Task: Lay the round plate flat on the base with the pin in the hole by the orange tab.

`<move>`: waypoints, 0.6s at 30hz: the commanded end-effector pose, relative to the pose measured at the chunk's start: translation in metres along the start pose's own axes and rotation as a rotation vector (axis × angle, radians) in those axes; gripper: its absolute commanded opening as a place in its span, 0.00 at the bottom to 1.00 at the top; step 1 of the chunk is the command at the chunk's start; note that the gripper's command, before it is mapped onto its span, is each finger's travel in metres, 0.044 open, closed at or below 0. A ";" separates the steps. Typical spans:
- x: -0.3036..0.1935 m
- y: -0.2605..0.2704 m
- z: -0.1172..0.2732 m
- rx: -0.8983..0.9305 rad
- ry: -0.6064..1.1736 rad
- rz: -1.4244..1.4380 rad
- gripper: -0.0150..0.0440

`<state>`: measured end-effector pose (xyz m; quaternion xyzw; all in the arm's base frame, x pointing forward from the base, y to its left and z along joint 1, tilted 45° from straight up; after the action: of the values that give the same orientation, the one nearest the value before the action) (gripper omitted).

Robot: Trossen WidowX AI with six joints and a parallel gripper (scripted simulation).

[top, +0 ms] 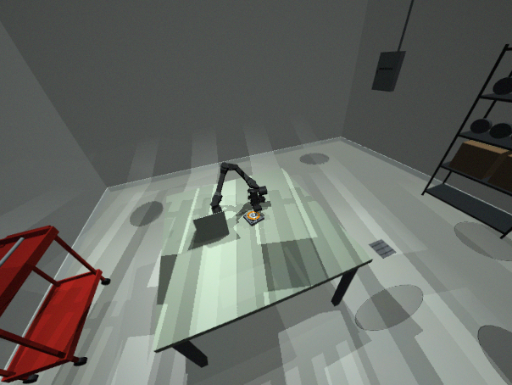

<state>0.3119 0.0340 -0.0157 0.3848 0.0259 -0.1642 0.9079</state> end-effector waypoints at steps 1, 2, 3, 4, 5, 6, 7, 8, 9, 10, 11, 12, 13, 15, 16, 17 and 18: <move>0.007 -0.002 -0.001 -0.005 -0.008 0.015 0.25; 0.008 -0.002 -0.001 -0.005 -0.009 0.015 0.25; 0.008 -0.003 -0.001 -0.005 -0.009 0.015 0.25; 0.009 -0.003 -0.001 -0.005 -0.009 0.016 0.25; 0.010 -0.004 -0.001 -0.005 -0.009 0.016 0.25; 0.010 -0.005 -0.001 -0.005 -0.009 0.016 0.25; 0.011 -0.006 -0.001 -0.005 -0.009 0.016 0.25; 0.012 -0.006 -0.001 -0.005 -0.009 0.016 0.25; 0.013 -0.007 -0.001 -0.005 -0.009 0.016 0.25; 0.014 -0.008 -0.001 -0.005 -0.009 0.016 0.25; 0.015 -0.009 -0.001 -0.005 -0.009 0.016 0.25; 0.015 -0.010 -0.001 -0.005 -0.009 0.016 0.25; 0.016 -0.011 -0.001 -0.005 -0.009 0.016 0.25; 0.017 -0.013 0.000 -0.005 -0.009 0.016 0.25; 0.018 -0.013 0.000 -0.005 -0.009 0.016 0.25; 0.018 -0.014 0.000 -0.005 -0.009 0.016 0.25; 0.019 -0.015 0.000 -0.005 -0.009 0.016 0.25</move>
<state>0.3244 0.0225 -0.0248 0.3840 0.0169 -0.1588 0.9094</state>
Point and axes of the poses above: the point midway between the two fingers, 35 mm back from their tips, its own z axis back along the fingers, its own y axis across the jaws, x = y × z, the point moved 1 cm from there along z, back along the fingers, and after that the axes turned 14 degrees about -z, right-handed, at the moved point
